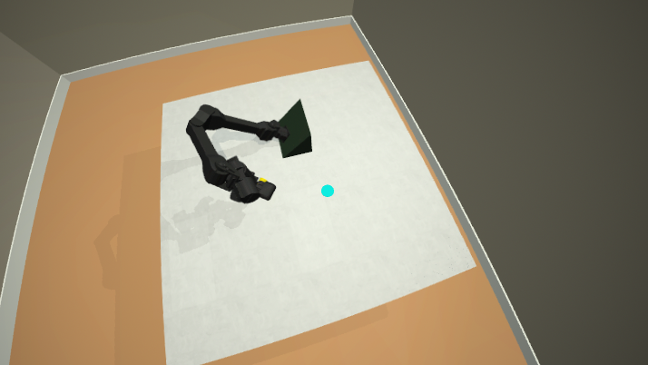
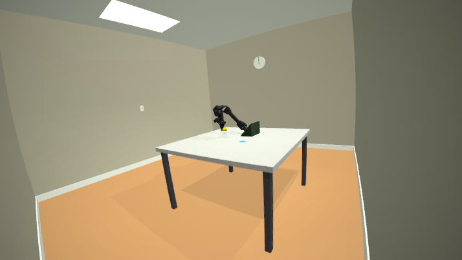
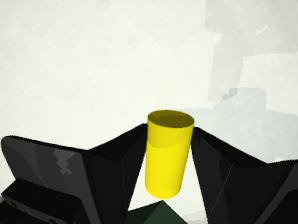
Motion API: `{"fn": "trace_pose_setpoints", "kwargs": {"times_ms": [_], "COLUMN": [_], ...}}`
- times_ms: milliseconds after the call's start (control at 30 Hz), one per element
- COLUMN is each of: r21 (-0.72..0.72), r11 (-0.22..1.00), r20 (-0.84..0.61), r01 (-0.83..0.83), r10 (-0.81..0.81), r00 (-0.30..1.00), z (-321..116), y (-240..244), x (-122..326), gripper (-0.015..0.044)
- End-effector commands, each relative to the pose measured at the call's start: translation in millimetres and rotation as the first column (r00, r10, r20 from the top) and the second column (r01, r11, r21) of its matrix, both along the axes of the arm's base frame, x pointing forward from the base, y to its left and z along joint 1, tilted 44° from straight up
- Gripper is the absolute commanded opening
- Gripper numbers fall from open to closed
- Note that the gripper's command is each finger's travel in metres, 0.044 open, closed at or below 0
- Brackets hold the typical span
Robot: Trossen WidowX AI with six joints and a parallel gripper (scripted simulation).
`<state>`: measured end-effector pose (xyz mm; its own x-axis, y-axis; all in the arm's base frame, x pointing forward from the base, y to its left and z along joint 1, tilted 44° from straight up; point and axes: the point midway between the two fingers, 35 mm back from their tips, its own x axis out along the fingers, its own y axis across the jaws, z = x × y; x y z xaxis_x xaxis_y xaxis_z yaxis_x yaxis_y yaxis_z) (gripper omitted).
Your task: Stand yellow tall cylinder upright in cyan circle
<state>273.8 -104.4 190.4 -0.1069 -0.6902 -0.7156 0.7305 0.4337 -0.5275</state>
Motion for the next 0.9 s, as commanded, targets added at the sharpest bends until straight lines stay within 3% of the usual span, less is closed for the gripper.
{"fn": "trace_pose_setpoints", "kwargs": {"times_ms": [0, 267, 867], "r21": [0.001, 0.002, 0.083], "r11": [1.0, 1.0, 0.966], "r20": [-0.007, -0.019, -0.218], "r01": [-0.004, -0.02, -0.243], "r10": [0.004, 0.02, 0.256], "r00": [1.0, 1.0, 0.942], "z": [6.4, 12.4, -12.1], "y": [7.6, 14.9, 47.1], "x": [1.1, 1.9, 35.9], "gripper": [0.0105, 0.0105, 0.0105]}}
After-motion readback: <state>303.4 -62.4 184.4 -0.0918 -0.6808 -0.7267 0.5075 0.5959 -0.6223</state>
